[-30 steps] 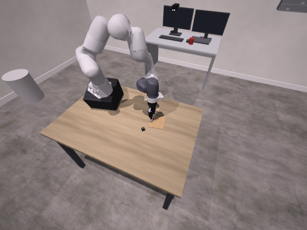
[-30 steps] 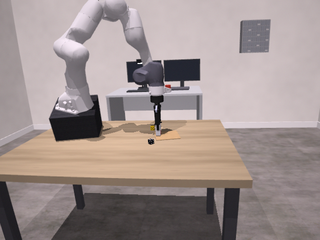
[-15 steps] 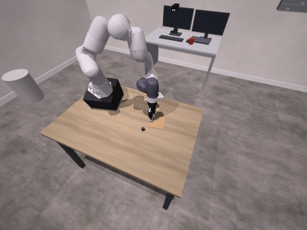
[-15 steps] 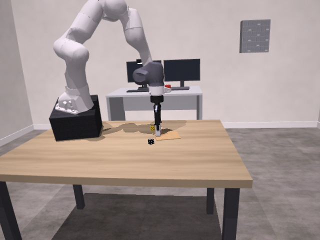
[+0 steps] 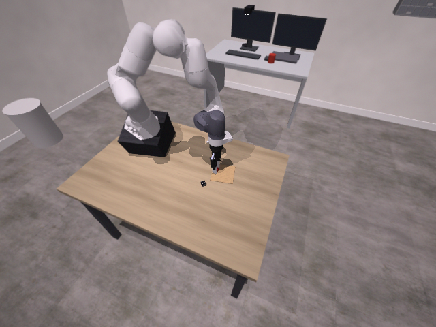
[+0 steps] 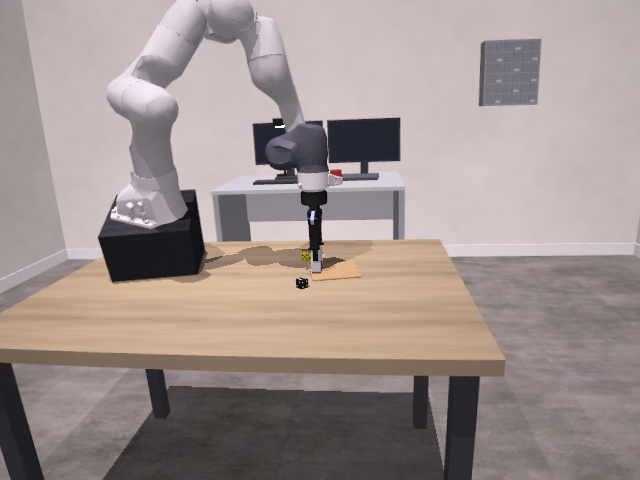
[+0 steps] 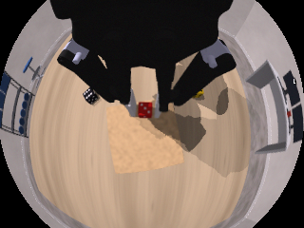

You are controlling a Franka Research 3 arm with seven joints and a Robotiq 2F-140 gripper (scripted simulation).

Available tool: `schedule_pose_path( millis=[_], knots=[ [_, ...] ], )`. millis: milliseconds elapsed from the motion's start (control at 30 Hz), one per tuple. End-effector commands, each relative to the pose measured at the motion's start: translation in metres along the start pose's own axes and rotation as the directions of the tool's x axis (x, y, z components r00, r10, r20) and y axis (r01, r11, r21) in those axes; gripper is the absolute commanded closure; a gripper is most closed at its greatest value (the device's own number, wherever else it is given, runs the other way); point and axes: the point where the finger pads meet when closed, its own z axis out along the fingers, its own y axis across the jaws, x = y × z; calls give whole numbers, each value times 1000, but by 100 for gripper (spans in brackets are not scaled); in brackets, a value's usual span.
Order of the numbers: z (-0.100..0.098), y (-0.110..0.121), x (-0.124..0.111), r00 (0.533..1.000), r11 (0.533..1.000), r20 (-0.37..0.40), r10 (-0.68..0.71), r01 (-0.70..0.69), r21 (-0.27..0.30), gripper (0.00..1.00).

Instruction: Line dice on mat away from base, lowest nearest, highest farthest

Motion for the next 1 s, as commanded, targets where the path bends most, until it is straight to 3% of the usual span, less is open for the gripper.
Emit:
schedule_pose_path(
  millis=[0, 300, 700, 967],
  knots=[
    [0, 0, 1, 1000, 1000, -2, -10, 10, -2, 75],
    [-21, 0, 1, 1000, 1000, -2, -10, 10, -2, 75],
    [-80, 0, 1, 1000, 1000, -2, -10, 10, -2, 75],
    [-89, 0, 1, 1000, 1000, -2, -10, 10, -2, 75]
  ],
)
